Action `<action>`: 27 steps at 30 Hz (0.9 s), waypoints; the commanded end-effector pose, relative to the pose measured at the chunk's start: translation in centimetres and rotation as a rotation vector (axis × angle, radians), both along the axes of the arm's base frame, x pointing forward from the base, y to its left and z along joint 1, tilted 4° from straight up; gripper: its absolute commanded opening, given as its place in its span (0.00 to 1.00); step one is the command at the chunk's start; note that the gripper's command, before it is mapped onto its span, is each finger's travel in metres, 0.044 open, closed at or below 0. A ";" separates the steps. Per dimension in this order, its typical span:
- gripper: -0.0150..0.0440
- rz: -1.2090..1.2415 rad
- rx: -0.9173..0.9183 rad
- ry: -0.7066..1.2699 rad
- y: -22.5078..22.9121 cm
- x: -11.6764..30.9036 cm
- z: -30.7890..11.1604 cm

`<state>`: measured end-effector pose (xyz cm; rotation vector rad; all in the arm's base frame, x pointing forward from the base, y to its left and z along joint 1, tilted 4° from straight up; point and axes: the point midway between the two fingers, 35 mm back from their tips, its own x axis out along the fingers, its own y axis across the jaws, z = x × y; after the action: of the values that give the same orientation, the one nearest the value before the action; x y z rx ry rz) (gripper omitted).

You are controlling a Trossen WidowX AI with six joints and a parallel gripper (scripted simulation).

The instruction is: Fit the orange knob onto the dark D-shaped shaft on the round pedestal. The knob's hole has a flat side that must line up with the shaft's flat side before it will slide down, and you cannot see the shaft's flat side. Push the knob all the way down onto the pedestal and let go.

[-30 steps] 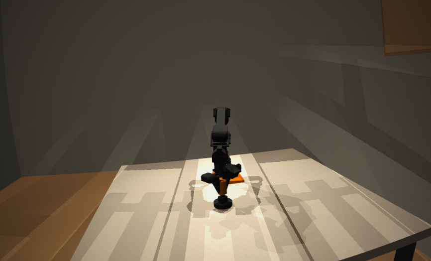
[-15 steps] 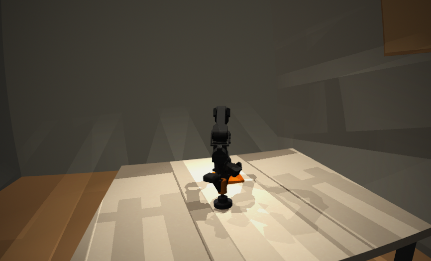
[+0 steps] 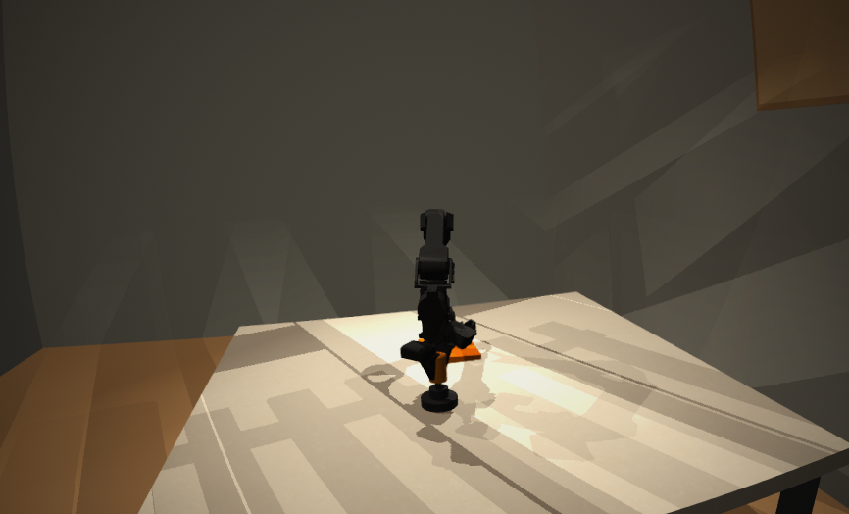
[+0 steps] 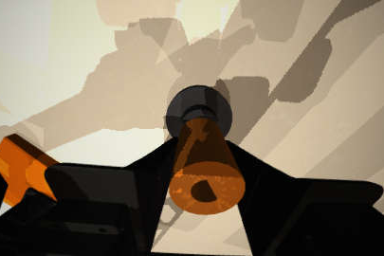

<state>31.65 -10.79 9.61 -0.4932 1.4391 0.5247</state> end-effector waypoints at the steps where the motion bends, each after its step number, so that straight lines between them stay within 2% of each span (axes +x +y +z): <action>1: 0.25 0.005 0.003 -0.003 0.0 0.0 -0.1; 15: 0.25 0.005 0.003 -0.003 0.1 -0.1 0.3; 22: 0.25 0.204 -0.009 -0.011 0.1 0.0 0.4; 27: 0.25 0.214 -0.010 -0.012 0.0 0.2 0.4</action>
<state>31.52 -10.73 9.78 -0.6481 1.3979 0.6756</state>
